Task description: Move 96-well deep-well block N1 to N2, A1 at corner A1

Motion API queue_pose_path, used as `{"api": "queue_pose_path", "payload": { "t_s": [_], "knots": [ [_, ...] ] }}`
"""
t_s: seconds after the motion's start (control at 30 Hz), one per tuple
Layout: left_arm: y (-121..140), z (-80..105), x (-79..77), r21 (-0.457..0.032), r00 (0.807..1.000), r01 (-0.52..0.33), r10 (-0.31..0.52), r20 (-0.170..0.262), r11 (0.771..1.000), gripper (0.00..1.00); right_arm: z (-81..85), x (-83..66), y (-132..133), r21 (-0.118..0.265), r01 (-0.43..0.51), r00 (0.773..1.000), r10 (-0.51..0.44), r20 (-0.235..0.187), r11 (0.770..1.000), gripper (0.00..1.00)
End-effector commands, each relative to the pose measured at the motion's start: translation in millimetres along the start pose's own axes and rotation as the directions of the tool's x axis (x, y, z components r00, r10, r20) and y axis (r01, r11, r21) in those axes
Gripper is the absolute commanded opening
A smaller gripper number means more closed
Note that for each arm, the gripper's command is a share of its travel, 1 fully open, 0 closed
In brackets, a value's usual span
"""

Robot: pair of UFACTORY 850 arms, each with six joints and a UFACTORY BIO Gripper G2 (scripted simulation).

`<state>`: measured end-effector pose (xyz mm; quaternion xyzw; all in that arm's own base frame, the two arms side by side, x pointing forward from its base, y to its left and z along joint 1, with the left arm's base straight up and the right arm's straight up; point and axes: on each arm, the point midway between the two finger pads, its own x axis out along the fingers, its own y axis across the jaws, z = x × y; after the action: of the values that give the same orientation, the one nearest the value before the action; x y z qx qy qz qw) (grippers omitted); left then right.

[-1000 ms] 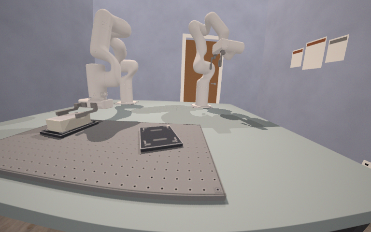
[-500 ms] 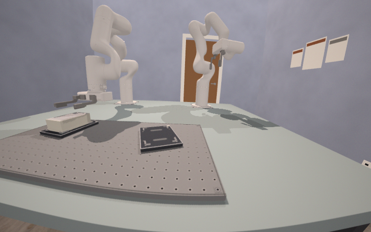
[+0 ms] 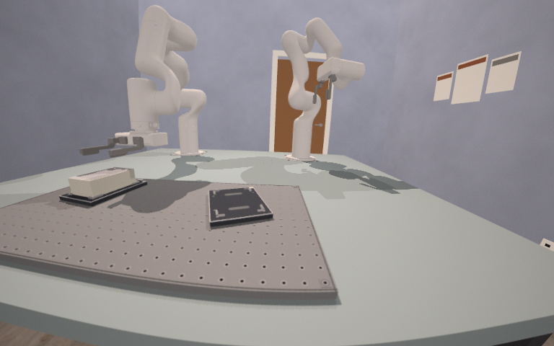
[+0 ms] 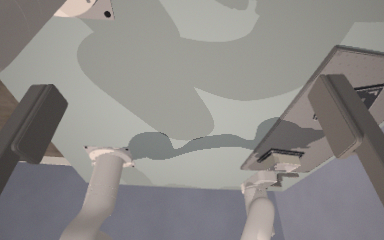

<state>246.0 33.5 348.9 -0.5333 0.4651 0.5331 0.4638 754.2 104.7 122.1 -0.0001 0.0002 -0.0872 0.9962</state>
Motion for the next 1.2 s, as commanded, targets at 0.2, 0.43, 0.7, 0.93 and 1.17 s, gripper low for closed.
{"api": "queue_pose_path", "payload": {
  "t_s": [0.2,0.43,0.7,0.93,1.17],
  "knots": [
    [-0.4,0.2,-0.5,0.000,1.000,0.001,-0.001,0.000,1.000,1.00,1.5,0.8,0.3,0.001,0.000,1.000,0.000,0.002,1.000,0.37],
    [-0.4,0.2,-0.5,0.000,1.000,0.001,-0.001,0.000,1.000,1.00,17.6,-4.3,-10.3,0.000,-0.133,0.991,0.133,0.002,0.991,0.37],
    [-0.4,0.2,-0.5,0.000,1.000,0.001,-0.001,0.000,1.000,1.00,41.9,-11.8,-26.2,0.000,-0.174,0.985,0.174,0.002,0.985,0.37],
    [-0.4,0.2,-0.5,0.000,1.000,0.001,-0.001,0.000,1.000,1.00,70.3,-20.6,-44.8,0.000,-0.174,0.985,0.174,0.002,0.985,0.37],
    [-0.4,0.2,-0.5,0.000,1.000,0.001,-0.001,0.000,1.000,1.00,94.6,-28.2,-60.7,0.000,-0.174,0.985,0.174,0.002,0.985,0.37]
  ]
}}
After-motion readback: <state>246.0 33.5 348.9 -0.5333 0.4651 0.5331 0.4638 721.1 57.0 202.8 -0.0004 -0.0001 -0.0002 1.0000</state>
